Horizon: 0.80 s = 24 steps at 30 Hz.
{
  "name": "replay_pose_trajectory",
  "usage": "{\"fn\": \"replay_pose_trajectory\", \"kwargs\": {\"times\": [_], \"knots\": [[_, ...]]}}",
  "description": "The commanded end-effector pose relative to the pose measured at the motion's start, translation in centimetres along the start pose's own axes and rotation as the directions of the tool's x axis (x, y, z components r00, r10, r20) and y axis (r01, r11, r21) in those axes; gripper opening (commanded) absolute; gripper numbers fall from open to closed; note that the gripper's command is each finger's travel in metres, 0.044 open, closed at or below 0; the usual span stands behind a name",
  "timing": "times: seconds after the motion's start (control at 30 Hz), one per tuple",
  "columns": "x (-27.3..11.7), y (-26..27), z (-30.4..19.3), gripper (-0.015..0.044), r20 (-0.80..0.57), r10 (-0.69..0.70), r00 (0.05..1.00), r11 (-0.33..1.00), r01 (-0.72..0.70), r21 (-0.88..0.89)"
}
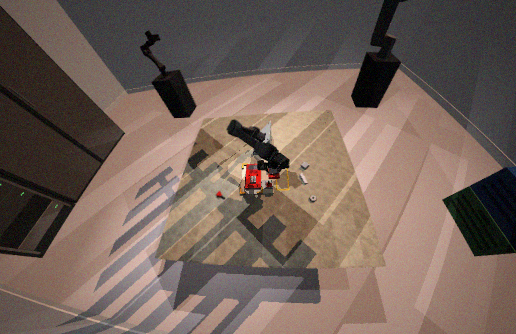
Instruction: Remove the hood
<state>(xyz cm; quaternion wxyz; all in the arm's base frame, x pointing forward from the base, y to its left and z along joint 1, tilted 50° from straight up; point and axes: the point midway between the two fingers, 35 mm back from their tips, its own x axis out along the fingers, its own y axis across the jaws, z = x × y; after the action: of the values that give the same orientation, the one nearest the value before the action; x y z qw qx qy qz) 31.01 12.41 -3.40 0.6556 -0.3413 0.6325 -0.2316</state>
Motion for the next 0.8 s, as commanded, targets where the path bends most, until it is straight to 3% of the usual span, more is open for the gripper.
{"fn": "replay_pose_trajectory", "kwargs": {"times": [0.0,0.23,0.77], "knots": [[0.1,2.2,-0.5,0.0,-0.004,0.003,1.0,1.0,-0.003,0.008],[0.3,5.6,-1.6,0.0,-0.007,-0.006,1.0,1.0,0.006,0.012],[1.3,5.7,-1.6,0.0,-0.007,-0.006,1.0,1.0,0.006,0.013]]}}
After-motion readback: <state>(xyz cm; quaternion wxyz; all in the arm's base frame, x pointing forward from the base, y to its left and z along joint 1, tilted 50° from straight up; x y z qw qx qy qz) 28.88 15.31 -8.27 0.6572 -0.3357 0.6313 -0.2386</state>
